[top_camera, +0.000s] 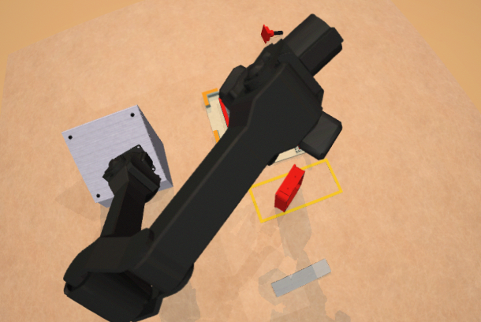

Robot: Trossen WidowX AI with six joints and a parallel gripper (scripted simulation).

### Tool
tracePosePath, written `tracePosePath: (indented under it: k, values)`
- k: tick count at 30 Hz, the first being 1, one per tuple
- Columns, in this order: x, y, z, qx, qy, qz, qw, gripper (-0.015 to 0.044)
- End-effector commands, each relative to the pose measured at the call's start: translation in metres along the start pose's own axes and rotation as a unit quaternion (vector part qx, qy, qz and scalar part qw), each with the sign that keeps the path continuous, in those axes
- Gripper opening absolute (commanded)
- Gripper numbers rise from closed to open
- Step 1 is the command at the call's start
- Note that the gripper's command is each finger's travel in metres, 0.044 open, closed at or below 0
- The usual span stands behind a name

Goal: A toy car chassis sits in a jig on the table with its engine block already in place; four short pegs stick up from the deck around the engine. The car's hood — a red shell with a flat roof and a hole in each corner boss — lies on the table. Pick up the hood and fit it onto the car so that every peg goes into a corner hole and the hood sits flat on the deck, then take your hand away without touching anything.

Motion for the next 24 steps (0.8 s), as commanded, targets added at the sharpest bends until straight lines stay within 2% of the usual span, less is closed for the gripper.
tracePosePath:
  k: [1,4,12,24]
  values:
    - [-0.036,-0.029,0.004,0.019,0.018,-0.124,0.992,0.0000]
    - [-0.051,-0.038,0.005,0.030,0.029,-0.172,0.984,0.0000]
    - [-0.052,-0.042,0.005,0.030,0.029,-0.171,0.984,0.0000]
    - [-0.067,-0.080,0.003,0.029,0.029,-0.172,0.984,0.0000]
Point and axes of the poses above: the point midway between the two fingers, 35 mm back from their tips, its own y axis back along the fingers, its own z axis across the jaws, x = y × z, the point moved 5 cm from there along y, back along the fingers, and after that the axes turned 11 degrees about y, right-handed, at the moved point
